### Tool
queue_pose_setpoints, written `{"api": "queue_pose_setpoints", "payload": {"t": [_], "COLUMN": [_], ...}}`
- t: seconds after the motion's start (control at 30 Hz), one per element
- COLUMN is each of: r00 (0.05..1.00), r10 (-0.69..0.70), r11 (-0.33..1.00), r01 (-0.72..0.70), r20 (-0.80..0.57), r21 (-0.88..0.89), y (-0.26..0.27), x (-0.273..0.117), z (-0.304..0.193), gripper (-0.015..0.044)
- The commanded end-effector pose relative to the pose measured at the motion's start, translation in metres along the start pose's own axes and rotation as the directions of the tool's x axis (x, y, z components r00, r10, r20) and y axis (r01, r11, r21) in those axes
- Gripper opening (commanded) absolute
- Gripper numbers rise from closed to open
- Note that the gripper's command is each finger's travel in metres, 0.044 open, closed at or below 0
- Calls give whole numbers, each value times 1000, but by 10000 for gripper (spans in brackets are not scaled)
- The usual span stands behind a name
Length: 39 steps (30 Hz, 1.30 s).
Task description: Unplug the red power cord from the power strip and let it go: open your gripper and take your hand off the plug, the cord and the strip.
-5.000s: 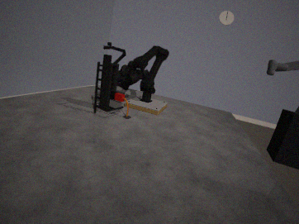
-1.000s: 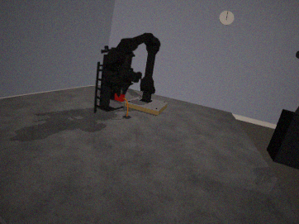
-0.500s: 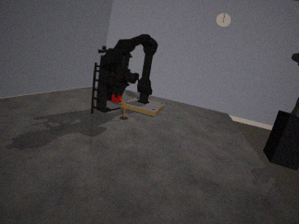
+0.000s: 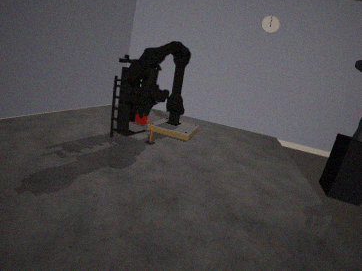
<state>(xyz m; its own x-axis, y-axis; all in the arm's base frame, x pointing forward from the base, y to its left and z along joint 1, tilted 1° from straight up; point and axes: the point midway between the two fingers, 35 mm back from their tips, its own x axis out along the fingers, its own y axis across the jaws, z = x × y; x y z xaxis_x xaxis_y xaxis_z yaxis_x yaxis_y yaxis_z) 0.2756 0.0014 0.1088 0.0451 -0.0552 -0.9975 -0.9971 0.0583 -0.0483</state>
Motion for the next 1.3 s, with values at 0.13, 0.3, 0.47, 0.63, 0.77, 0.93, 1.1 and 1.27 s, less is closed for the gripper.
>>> {"api": "queue_pose_setpoints", "payload": {"t": [0.13, 0.3, 0.47, 0.63, 0.77, 0.93, 1.1, 1.27], "r00": [998, 998, 998, 998, 998, 998, 998, 998], "r10": [0, 0, 1, 1, 1, 1, 2, 2], "r11": [1000, 1000, 1000, 1000, 1000, 1000, 1000, 1000], "r01": [1, 1, 1, 0, 0, 0, 0, 0], "r20": [58, 59, 60, 60, 60, 61, 65, 66], "r21": [-22, -22, -23, -24, -24, -24, -24, -24], "y": [0, 1, 2, 3, 3, 2, 3, 4], "x": [-3, -4, -4, -3, -3, -6, -17, -19], "z": [30, 38, 39, 34, 34, 45, 87, 94], "gripper": [0, 0, 53, 184, 289, 420, 440, 440]}}
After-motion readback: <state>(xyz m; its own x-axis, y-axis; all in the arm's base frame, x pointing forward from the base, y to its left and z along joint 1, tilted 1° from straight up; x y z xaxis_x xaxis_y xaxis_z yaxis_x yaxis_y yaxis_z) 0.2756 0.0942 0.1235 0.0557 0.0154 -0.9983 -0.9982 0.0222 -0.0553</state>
